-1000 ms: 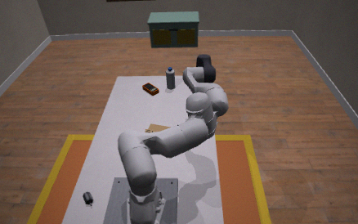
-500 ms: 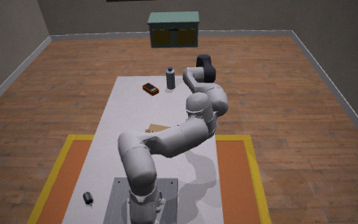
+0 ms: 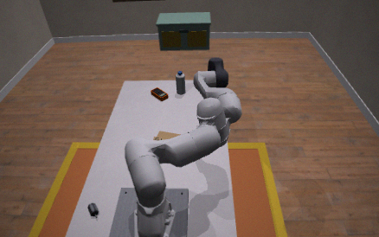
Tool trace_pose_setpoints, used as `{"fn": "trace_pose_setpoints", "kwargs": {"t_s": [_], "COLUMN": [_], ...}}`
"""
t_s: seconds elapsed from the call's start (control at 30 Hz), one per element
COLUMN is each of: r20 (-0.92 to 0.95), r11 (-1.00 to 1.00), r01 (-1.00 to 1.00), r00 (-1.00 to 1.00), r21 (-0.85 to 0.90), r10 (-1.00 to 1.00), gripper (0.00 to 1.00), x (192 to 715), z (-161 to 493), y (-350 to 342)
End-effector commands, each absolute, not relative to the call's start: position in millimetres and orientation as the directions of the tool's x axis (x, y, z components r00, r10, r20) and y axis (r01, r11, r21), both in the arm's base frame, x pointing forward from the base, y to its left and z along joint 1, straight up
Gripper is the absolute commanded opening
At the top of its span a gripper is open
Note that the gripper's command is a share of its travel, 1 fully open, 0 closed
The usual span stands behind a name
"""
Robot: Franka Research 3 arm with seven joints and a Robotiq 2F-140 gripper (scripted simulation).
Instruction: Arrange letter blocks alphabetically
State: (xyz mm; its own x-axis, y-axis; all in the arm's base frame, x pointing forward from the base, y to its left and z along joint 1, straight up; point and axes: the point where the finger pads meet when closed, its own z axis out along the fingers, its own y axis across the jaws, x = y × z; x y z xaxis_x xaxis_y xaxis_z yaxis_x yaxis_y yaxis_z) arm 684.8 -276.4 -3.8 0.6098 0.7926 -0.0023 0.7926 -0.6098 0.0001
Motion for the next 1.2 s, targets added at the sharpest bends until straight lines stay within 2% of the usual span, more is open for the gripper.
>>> {"fn": "trace_pose_setpoints", "kwargs": {"t_s": [0.0,0.3,0.33,1.17], "r20": [-0.002,-0.002,-0.002,-0.002], "r11": [-0.614,-0.614,-0.614,-0.614], "r01": [0.789,0.789,0.789,0.789], "r00": [0.614,0.614,0.614,0.614], "r21": [0.003,0.003,0.003,0.003], "r10": [0.789,0.789,0.789,0.789], "gripper": [0.44,0.44,0.33,0.33], "x": [686.0,686.0,686.0,686.0], "z": [-3.9,-3.9,-3.9,-3.9], "y": [-276.6,-276.6,-276.6,-276.6]}}
